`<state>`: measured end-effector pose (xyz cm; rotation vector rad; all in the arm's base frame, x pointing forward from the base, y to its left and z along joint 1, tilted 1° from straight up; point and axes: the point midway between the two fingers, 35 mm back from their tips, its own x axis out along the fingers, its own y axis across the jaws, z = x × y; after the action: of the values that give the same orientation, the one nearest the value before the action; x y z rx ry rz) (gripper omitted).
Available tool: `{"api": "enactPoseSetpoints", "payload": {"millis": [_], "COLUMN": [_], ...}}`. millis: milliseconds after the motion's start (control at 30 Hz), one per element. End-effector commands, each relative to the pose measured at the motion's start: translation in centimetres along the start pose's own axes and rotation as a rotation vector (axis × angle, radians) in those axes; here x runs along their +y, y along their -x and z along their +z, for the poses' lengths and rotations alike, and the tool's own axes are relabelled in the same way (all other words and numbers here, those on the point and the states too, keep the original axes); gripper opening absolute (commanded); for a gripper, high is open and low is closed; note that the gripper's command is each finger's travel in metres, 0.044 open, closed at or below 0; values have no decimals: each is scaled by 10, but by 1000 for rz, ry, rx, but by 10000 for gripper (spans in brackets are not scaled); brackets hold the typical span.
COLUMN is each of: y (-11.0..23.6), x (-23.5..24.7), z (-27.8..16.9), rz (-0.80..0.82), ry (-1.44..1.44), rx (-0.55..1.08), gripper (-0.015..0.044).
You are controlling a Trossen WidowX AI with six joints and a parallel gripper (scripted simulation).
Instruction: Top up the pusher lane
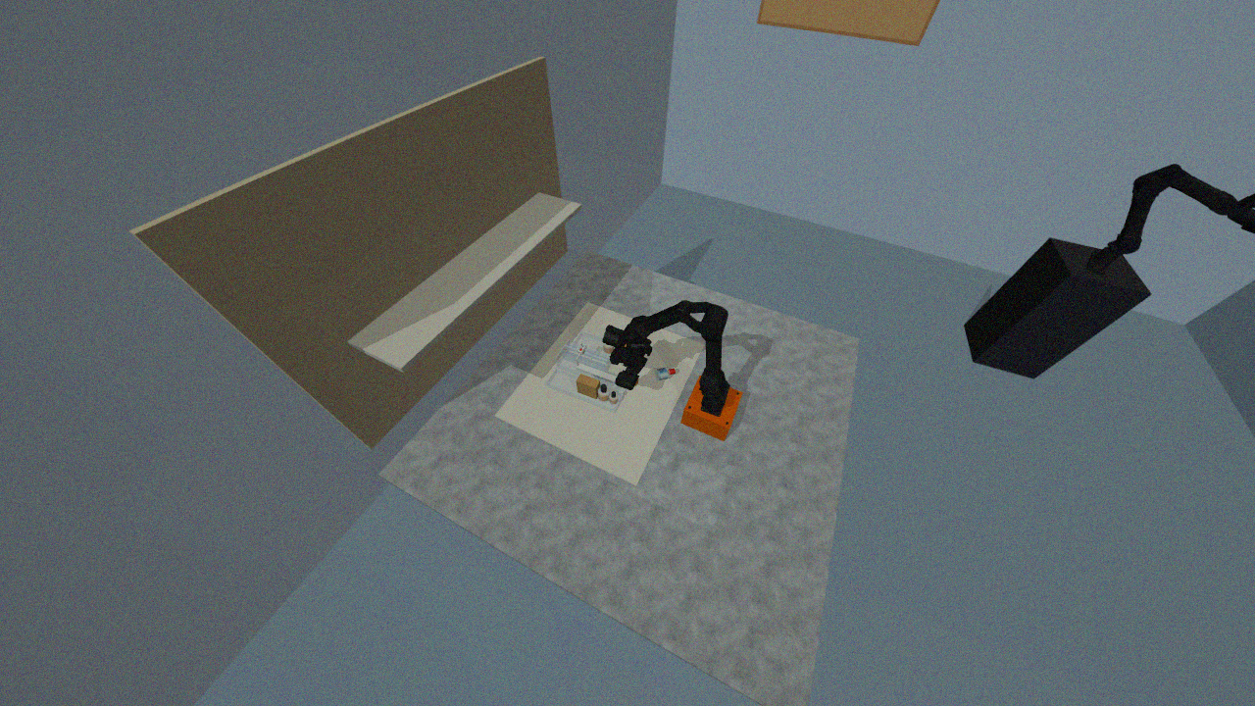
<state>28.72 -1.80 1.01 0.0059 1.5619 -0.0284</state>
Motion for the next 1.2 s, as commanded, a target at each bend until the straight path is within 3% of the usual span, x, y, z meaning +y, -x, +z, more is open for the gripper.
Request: {"api": "enactPoseSetpoints", "payload": {"millis": [0, 1167], "y": [-9, -9], "x": [1, 1], "z": [-2, 11], "rz": [4, 4], "ry": [-4, -4], "rx": [4, 3], "gripper": [0, 0]}}
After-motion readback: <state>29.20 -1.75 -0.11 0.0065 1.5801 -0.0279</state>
